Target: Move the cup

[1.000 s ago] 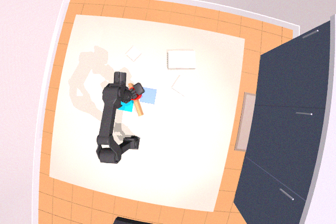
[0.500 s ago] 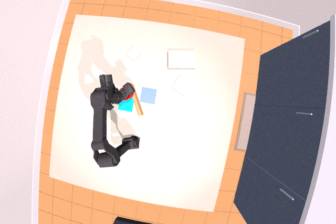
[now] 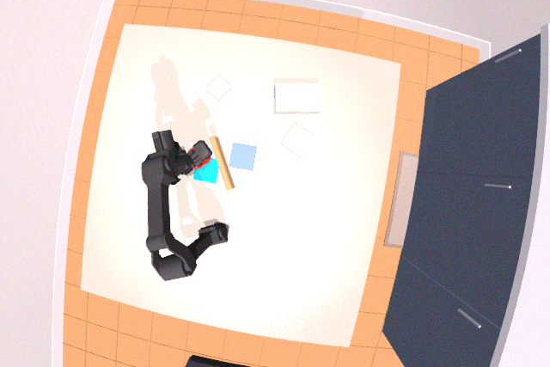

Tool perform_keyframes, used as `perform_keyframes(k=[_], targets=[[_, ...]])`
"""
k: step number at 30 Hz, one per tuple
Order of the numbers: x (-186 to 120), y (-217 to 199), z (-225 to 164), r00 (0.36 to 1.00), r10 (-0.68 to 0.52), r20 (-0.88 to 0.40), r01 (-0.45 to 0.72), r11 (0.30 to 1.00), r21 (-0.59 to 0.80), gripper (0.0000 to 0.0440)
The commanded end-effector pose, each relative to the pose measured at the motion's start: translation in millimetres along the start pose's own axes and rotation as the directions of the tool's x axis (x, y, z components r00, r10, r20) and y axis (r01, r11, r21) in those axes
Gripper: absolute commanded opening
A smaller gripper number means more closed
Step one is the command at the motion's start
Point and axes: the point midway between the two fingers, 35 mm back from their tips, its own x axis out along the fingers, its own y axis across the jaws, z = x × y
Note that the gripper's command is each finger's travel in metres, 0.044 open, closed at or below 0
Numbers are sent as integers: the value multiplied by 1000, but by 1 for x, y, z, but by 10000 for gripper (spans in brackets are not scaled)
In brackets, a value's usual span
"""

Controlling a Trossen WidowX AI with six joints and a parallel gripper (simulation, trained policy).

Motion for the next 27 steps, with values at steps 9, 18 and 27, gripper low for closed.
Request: perform_keyframes(k=[9, 18, 27], targets=[[26, 16, -11, 1000, -15, 9, 15, 1000, 19, 0], [45, 27, -22, 1000, -18, 4, 18, 999, 35, 3], [56, 31, -30, 1000, -24, 2, 24, 998, 50, 34]])
